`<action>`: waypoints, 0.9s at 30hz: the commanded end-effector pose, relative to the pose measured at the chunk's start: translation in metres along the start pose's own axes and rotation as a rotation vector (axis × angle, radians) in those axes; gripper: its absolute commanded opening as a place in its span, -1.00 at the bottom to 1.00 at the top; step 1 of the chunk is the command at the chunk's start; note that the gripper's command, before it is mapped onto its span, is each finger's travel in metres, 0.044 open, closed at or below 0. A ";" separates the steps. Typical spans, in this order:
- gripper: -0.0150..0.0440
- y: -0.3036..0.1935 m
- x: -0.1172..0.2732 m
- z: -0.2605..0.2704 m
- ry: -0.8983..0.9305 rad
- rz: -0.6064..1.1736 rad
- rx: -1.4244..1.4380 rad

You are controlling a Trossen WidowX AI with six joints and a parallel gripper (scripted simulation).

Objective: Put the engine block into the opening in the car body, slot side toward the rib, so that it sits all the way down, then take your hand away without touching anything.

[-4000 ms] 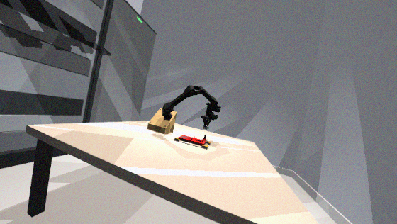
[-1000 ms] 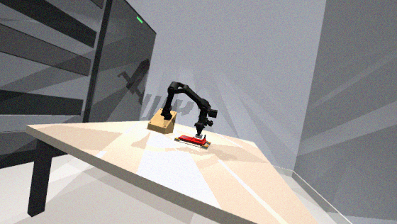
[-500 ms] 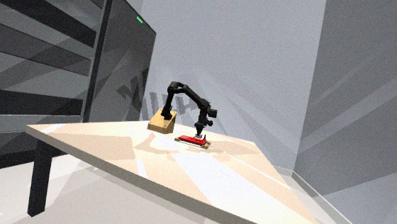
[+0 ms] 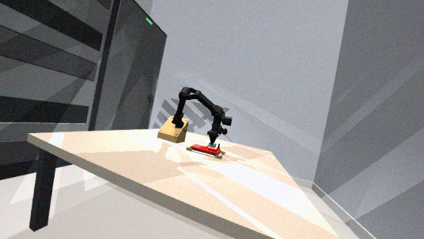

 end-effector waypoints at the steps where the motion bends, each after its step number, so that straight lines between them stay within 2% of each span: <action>1: 0.05 0.000 0.000 -0.001 -0.004 -0.002 -0.006; 12: 0.05 0.000 -0.001 -0.001 -0.004 -0.002 0.073; 27: 0.05 0.000 -0.005 -0.002 -0.004 -0.002 0.017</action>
Point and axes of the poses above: the point midway between the two fingers, 35 mm back from their tips, its own x axis back along the fingers, its own z axis across the jaws, y = z × x, the point moved 8 cm from there along x, back along the fingers, and after that the axes turned 1 degree about x, right-handed, at the moved point
